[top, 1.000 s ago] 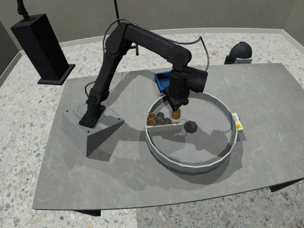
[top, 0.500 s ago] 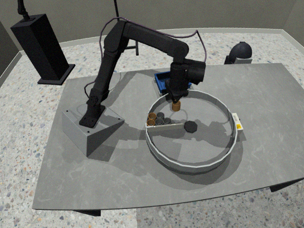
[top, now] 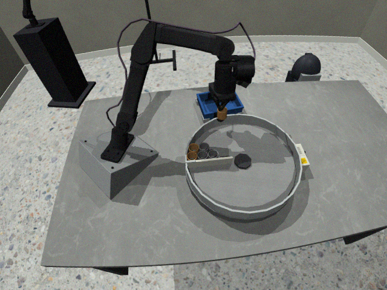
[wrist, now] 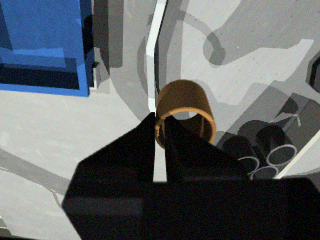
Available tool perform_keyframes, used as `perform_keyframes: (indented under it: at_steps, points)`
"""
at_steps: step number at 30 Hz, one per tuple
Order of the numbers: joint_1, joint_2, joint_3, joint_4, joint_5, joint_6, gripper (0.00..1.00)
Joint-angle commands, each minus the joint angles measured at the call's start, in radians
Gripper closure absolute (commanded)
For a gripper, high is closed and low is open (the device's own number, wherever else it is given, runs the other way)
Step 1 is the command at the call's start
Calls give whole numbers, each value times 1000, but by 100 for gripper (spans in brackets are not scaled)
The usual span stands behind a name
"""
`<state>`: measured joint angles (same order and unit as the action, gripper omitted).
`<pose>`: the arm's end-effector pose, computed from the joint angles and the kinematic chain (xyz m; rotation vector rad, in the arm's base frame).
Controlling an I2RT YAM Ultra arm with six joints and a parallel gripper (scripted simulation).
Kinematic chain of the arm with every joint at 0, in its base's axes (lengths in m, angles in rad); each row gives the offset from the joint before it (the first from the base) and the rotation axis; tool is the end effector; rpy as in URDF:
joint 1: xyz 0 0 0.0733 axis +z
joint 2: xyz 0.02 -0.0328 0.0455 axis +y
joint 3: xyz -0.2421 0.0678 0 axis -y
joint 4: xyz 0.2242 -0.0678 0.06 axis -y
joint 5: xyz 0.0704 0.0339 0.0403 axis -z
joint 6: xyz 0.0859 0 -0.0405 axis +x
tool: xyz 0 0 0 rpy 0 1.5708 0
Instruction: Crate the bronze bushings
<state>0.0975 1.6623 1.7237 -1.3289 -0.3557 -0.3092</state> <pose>0.3026 0.0608 0.2894 -0.6339 2.6975 0.4504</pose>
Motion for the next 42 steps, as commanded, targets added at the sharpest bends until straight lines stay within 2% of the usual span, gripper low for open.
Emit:
perform_keyframes:
  at_steps: [1,10,12,13,19,27,30,35,42]
  points:
    - [81,-4,73,-15,38,133,100]
    - [328,73,281,-69,132,372,100]
    - [328,73,281,-69,132,372,100]
    - [350,96,324,-91,146,393,100]
    - [433,163,458,-143,181,471,100]
    - [486,235,596,-205,206,521,100]
    - [472,245,614,-216,209,525,100]
    - [502,262,651,-231,213,535,100]
    - [493,264,667,-236,215,535,100]
